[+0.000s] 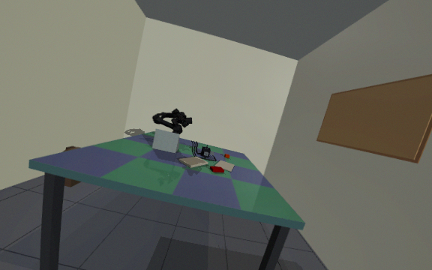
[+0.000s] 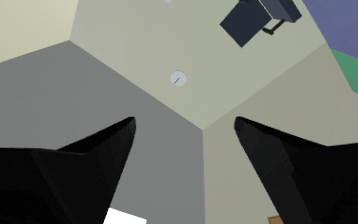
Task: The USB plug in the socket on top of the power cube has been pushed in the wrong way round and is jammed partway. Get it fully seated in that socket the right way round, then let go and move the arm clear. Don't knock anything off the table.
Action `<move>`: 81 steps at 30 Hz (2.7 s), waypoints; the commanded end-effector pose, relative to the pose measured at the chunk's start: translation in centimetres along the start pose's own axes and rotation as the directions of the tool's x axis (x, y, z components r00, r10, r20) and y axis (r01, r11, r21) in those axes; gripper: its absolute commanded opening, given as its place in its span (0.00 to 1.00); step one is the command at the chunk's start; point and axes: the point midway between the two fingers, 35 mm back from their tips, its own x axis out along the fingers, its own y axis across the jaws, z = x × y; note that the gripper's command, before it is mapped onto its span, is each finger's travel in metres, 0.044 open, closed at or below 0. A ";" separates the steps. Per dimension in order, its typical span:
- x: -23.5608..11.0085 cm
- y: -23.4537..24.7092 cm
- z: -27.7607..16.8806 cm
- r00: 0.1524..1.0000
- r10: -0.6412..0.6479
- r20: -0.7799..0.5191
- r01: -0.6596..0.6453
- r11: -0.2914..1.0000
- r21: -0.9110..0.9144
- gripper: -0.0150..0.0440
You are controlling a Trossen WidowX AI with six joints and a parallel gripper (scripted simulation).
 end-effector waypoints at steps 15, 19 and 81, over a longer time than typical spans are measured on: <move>-2.9 -6.0 -5.3 0.938 -0.258 0.232 0.067 0.790 0.609 1.00; -4.0 -9.2 -5.6 0.851 -0.348 0.392 -0.151 0.554 0.819 1.00; -10.5 -32.1 -7.9 -0.285 -0.596 0.751 -0.045 -0.774 -0.631 1.00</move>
